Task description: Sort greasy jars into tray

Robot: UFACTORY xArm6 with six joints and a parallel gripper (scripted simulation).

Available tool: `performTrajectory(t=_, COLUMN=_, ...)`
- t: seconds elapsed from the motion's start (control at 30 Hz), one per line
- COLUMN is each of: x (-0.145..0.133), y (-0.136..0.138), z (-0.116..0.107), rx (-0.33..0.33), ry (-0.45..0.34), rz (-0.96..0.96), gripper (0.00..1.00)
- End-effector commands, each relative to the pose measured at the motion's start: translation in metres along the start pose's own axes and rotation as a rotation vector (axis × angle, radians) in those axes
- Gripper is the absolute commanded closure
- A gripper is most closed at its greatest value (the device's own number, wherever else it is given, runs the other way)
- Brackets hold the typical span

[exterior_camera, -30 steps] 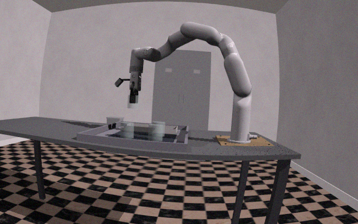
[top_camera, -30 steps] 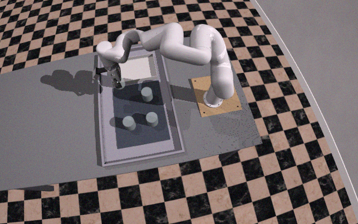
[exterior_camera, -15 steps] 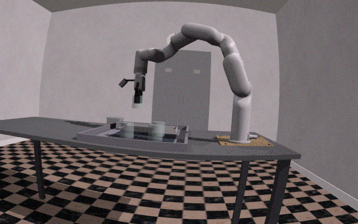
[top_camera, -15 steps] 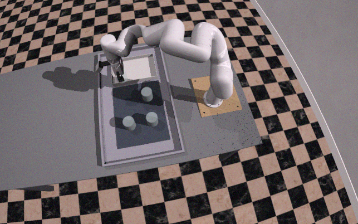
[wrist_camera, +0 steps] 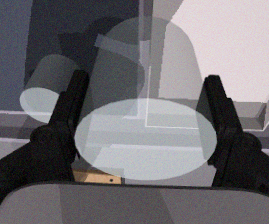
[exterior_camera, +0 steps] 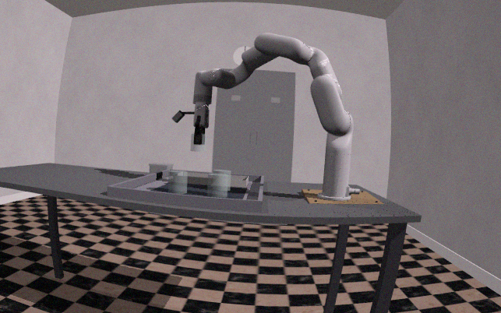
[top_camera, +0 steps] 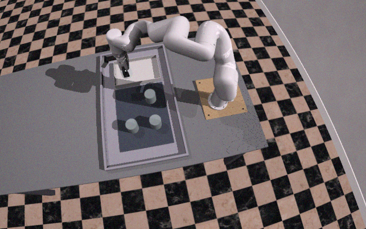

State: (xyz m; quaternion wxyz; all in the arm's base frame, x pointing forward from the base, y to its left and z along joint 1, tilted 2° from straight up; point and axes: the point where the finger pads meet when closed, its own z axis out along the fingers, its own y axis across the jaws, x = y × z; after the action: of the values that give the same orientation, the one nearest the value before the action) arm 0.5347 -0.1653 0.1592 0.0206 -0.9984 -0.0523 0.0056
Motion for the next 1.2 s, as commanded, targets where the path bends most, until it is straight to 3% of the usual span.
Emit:
performTrajectory(t=0.0, x=-0.005, y=0.015, z=-0.002, rx=-0.002, ry=0.005, rz=0.000, gripper=1.00)
performTrajectory(t=1.17, x=-0.044, y=0.106, z=-0.002, rx=-0.002, ry=0.005, rz=0.000, gripper=1.00)
